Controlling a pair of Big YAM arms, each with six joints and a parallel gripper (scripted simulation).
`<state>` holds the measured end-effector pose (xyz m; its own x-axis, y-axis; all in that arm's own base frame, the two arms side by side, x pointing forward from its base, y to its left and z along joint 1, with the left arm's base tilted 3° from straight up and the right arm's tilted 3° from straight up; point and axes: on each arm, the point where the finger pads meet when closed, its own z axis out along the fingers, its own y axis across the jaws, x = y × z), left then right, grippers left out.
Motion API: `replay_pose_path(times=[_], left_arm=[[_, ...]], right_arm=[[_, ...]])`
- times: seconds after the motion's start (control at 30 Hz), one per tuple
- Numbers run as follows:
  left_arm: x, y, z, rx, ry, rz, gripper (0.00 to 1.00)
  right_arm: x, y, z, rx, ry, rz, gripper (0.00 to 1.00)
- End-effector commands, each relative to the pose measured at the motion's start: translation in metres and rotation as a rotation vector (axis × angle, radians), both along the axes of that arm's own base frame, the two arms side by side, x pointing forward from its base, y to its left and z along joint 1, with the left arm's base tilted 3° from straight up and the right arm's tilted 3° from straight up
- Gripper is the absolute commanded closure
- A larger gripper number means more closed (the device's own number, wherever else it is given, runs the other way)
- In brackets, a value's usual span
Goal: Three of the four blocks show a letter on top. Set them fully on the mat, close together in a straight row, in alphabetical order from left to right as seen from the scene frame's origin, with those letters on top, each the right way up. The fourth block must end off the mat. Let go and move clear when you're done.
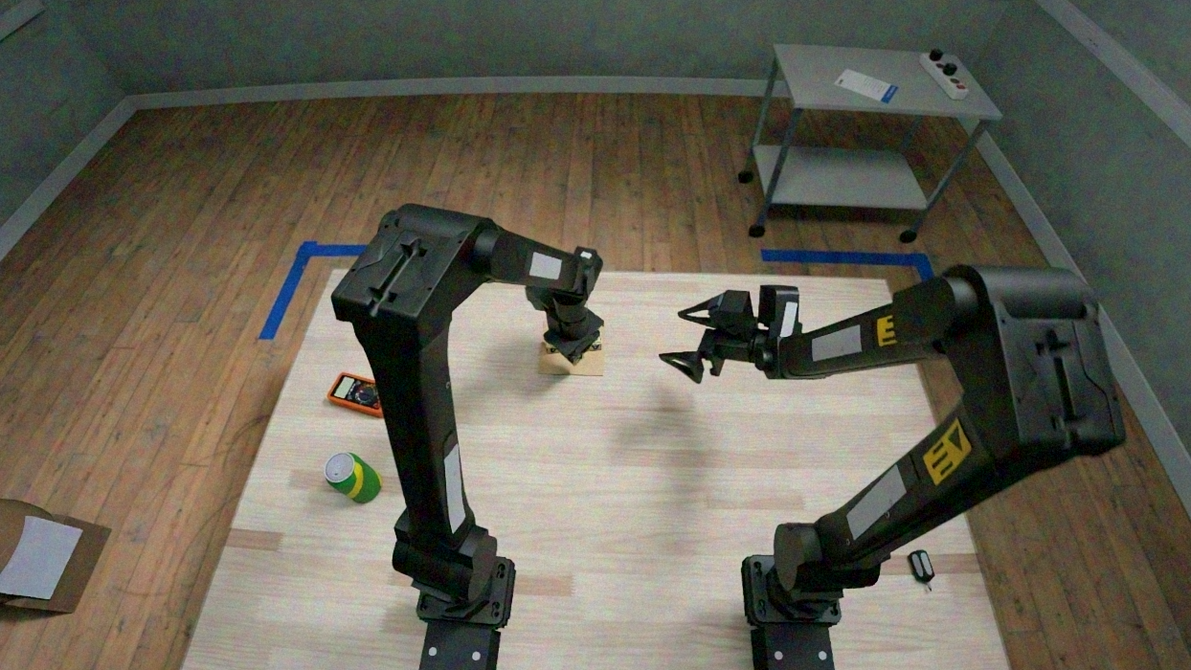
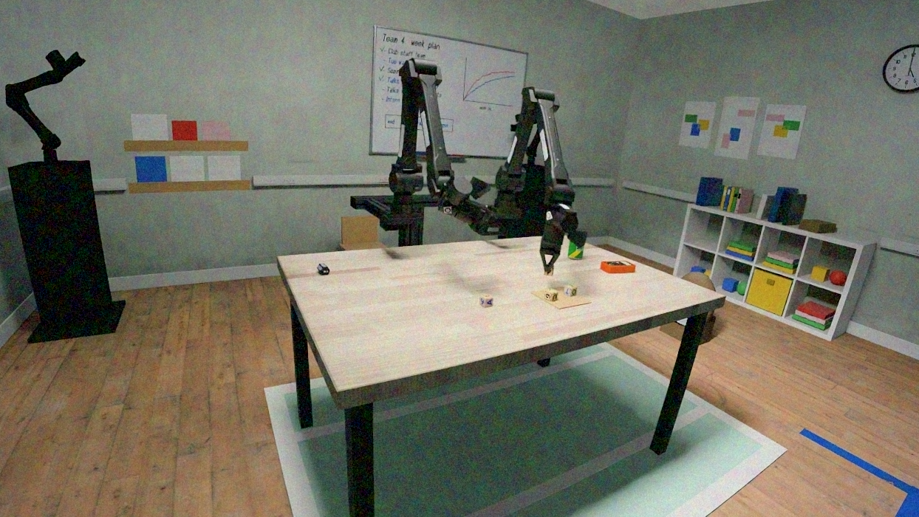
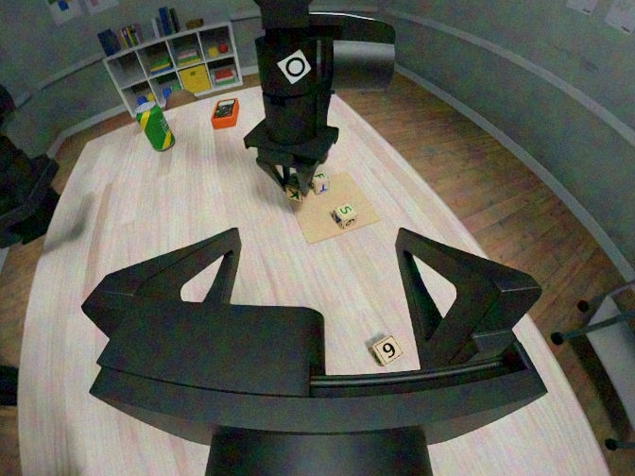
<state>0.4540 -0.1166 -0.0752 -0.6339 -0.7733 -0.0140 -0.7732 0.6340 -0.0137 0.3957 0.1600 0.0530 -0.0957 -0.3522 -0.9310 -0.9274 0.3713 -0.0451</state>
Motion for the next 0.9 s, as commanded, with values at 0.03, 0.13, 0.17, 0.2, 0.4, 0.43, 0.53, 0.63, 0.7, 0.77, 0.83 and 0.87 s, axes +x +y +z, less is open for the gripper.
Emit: replay_pose_path(times=[0.03, 0.13, 0.17, 0.2, 0.4, 0.43, 0.53, 0.63, 0.7, 0.77, 0.83, 0.87], left_arm=[[0.036, 0.002, 0.013, -0.008, -0.032, 0.327, 0.75], [0.040, 0.004, 0.013, -0.012, -0.032, 0.412, 0.75], [0.044, 0.006, 0.013, -0.014, -0.033, 0.470, 0.75], [0.047, 0.007, 0.013, -0.016, -0.033, 0.524, 0.75], [0.064, 0.013, 0.014, -0.025, -0.036, 0.738, 0.75], [0.067, 0.015, 0.014, -0.026, -0.037, 0.781, 0.75], [0.072, 0.017, 0.014, -0.029, -0.038, 0.838, 0.75], [0.073, 0.017, 0.014, -0.029, -0.038, 0.847, 0.75], [0.076, 0.015, 0.018, -0.034, -0.044, 0.855, 0.75], [0.077, 0.012, 0.020, -0.035, -0.047, 0.831, 0.75], [0.078, 0.012, 0.020, -0.039, -0.052, 0.825, 0.75], [0.079, 0.012, 0.016, -0.038, -0.054, 0.825, 0.75]], right_arm=[[0.011, 0.003, 0.003, 0.075, -0.016, -0.039, 0.00], [0.013, 0.003, 0.003, 0.091, -0.016, -0.045, 0.00], [0.012, 0.003, 0.002, 0.103, -0.016, -0.048, 0.00], [0.012, 0.004, 0.001, 0.114, -0.017, -0.050, 0.00], [0.014, 0.005, -0.002, 0.165, -0.034, -0.054, 0.00], [0.014, 0.006, -0.002, 0.173, -0.042, -0.053, 0.00], [0.013, 0.006, -0.002, 0.183, -0.051, -0.050, 0.00], [0.013, 0.006, -0.003, 0.184, -0.049, -0.050, 0.00], [0.013, 0.006, -0.005, 0.184, -0.046, -0.053, 0.00], [0.014, 0.006, -0.005, 0.184, -0.047, -0.053, 0.00], [0.015, 0.006, -0.005, 0.184, -0.049, -0.053, 0.00], [0.015, 0.006, -0.005, 0.184, -0.049, -0.053, 0.00]])
